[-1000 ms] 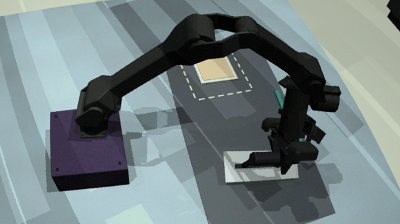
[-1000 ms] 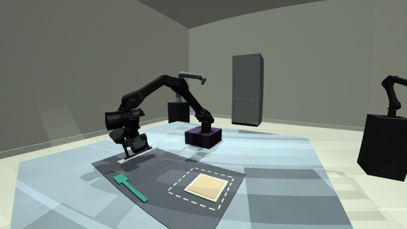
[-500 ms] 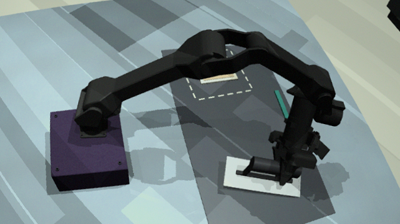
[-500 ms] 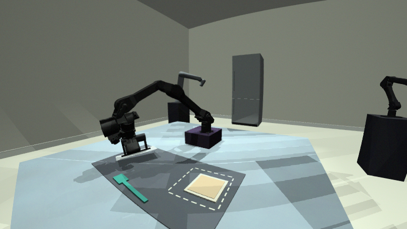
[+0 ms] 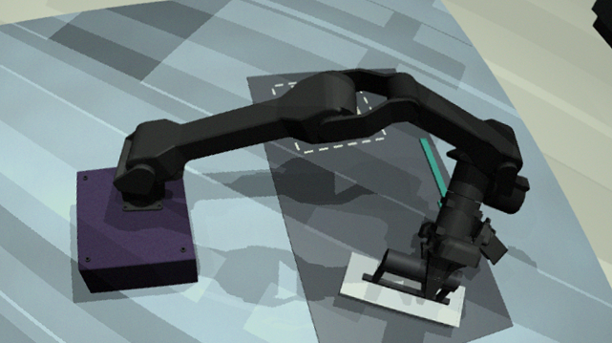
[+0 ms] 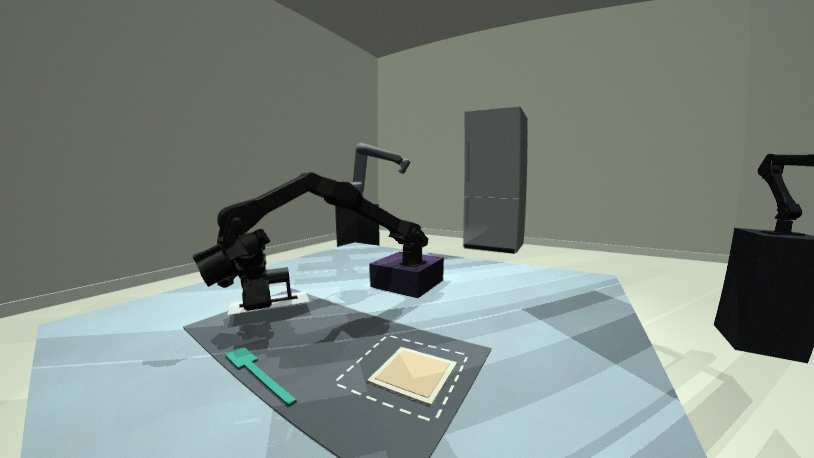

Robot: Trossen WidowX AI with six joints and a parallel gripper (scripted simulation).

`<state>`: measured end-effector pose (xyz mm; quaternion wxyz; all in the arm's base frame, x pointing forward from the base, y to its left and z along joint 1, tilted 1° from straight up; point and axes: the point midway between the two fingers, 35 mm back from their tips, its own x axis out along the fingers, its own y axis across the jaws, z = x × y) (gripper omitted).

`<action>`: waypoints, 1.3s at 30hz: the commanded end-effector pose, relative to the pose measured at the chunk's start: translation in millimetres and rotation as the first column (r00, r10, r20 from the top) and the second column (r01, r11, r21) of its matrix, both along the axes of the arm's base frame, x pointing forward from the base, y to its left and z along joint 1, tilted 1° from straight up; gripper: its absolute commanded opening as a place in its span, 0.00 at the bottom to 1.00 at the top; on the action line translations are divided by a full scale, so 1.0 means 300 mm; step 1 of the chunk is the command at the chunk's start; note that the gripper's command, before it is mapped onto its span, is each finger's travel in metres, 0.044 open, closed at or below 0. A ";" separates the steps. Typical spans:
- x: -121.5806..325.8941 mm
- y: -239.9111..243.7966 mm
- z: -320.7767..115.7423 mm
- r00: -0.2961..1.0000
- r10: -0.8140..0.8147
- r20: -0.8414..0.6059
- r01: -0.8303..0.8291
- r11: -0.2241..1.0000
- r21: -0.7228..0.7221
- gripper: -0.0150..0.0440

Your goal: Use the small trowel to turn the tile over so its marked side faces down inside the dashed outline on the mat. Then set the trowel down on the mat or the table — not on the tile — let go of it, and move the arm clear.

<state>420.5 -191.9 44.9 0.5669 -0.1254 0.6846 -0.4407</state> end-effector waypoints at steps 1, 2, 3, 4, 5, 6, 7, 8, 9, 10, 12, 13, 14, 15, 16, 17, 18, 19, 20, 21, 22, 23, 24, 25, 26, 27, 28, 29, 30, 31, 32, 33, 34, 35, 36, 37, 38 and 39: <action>0.003 -0.015 0.028 1.000 -0.015 0.017 0.015 0.999 -0.029 0.25; 0.003 -0.015 0.028 1.000 -0.015 0.017 0.015 0.999 -0.029 0.25; 0.003 -0.015 0.028 1.000 -0.015 0.017 0.015 0.999 -0.029 0.25; 0.003 -0.015 0.028 1.000 -0.015 0.017 0.015 0.999 -0.029 0.25; 0.003 -0.015 0.028 1.000 -0.015 0.017 0.015 0.999 -0.029 0.25; 0.003 -0.015 0.028 1.000 -0.015 0.017 0.015 0.999 -0.029 0.25; 0.003 -0.015 0.028 1.000 -0.015 0.017 0.015 0.999 -0.029 0.25; 0.003 -0.015 0.028 1.000 -0.015 0.017 0.015 0.999 -0.029 0.25; 0.003 -0.015 0.027 1.000 -0.015 0.017 0.015 0.999 -0.029 0.25; 0.004 -0.015 0.024 1.000 -0.015 0.017 0.015 0.999 -0.029 0.25; 0.005 -0.015 0.015 1.000 -0.015 0.017 0.015 0.999 -0.029 0.25; 0.005 -0.015 0.009 1.000 -0.015 0.017 0.015 0.999 -0.029 0.25; 0.006 -0.015 0.004 1.000 -0.015 0.017 0.015 0.999 -0.029 0.25; 0.006 -0.015 -0.001 1.000 -0.015 0.017 0.015 0.999 -0.029 0.25; 0.007 -0.015 -0.007 1.000 -0.015 0.017 0.015 0.999 -0.029 0.25; 0.007 -0.015 -0.012 1.000 -0.015 0.017 0.015 0.999 -0.029 0.25; 0.008 -0.015 -0.018 1.000 -0.015 0.017 0.015 0.999 -0.029 0.25; 0.008 -0.016 -0.023 1.000 -0.015 0.017 0.015 0.999 -0.029 0.25; 0.009 -0.016 -0.028 1.000 -0.015 0.017 0.015 0.999 -0.029 0.25; 0.009 -0.016 -0.034 1.000 -0.015 0.017 0.015 0.999 -0.029 0.25; 0.009 -0.016 -0.039 1.000 -0.015 0.017 0.015 0.999 -0.029 0.25; 0.010 -0.016 -0.044 1.000 -0.015 0.017 0.015 0.999 -0.029 0.25; 0.010 -0.016 -0.050 1.000 -0.015 0.017 0.015 0.999 -0.029 0.25; 0.010 -0.016 -0.055 1.000 -0.015 0.017 0.015 0.999 -0.029 0.25; 0.011 -0.016 -0.060 1.000 -0.015 0.017 0.015 0.999 -0.029 0.25; 0.011 -0.016 -0.066 1.000 -0.015 0.017 0.015 0.999 -0.029 0.25; 0.011 -0.016 -0.071 1.000 -0.015 0.017 0.015 0.999 -0.029 0.25; 0.011 -0.016 -0.076 1.000 -0.015 0.017 0.015 0.999 -0.029 0.25; 0.012 -0.016 -0.082 1.000 -0.015 0.017 0.015 0.999 -0.029 0.25; 0.012 -0.016 -0.087 1.000 -0.015 0.017 0.015 0.999 -0.029 0.25; 0.012 -0.016 -0.091 1.000 -0.015 0.017 0.015 0.999 -0.029 0.25; 0.012 -0.016 -0.094 1.000 -0.015 0.017 0.015 0.999 -0.029 0.25; 0.012 -0.016 -0.095 1.000 -0.015 0.017 0.015 0.999 -0.029 0.25; 0.012 -0.016 -0.095 1.000 -0.015 0.017 0.015 0.999 -0.029 0.30; 0.012 -0.016 -0.095 1.000 -0.015 0.017 0.015 0.999 -0.029 0.34; 0.012 -0.016 -0.095 1.000 -0.015 0.017 0.015 0.999 -0.029 0.39; 0.012 -0.016 -0.095 1.000 -0.015 0.017 0.015 0.999 -0.029 0.43; 0.012 -0.016 -0.095 1.000 -0.015 0.017 0.015 0.999 -0.029 0.48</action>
